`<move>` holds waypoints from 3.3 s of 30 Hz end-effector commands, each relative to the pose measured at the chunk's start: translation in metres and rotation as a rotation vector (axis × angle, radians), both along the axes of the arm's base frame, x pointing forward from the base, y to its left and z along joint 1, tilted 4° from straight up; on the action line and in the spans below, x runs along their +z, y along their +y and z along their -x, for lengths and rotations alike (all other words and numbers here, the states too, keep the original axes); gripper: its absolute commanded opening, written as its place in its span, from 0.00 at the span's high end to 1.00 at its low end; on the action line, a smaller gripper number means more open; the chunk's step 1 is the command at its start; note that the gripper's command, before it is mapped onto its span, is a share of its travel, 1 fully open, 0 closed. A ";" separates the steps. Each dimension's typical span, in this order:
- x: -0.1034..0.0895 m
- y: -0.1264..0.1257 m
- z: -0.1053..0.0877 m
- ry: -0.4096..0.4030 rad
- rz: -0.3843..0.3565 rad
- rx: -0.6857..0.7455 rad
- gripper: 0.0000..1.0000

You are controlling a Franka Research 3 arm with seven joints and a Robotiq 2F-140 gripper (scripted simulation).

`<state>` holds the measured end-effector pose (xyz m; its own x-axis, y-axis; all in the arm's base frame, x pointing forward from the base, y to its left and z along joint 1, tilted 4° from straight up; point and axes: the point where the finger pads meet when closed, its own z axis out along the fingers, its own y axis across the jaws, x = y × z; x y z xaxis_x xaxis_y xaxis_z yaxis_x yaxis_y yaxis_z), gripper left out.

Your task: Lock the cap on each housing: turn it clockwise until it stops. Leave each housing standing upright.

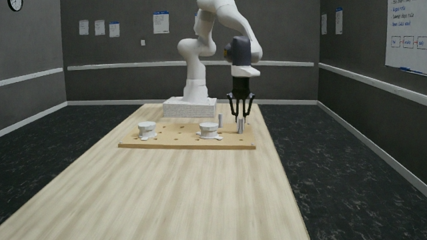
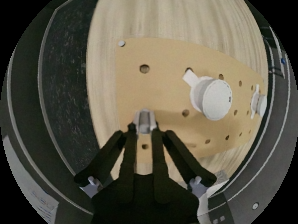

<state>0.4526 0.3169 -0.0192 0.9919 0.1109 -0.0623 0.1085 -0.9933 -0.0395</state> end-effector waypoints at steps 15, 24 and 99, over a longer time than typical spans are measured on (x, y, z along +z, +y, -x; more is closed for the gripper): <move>0.000 0.001 -0.002 -0.004 -0.004 0.002 0.90; 0.000 0.001 -0.002 -0.004 -0.004 0.002 0.90; 0.000 0.001 -0.002 -0.004 -0.004 0.002 0.64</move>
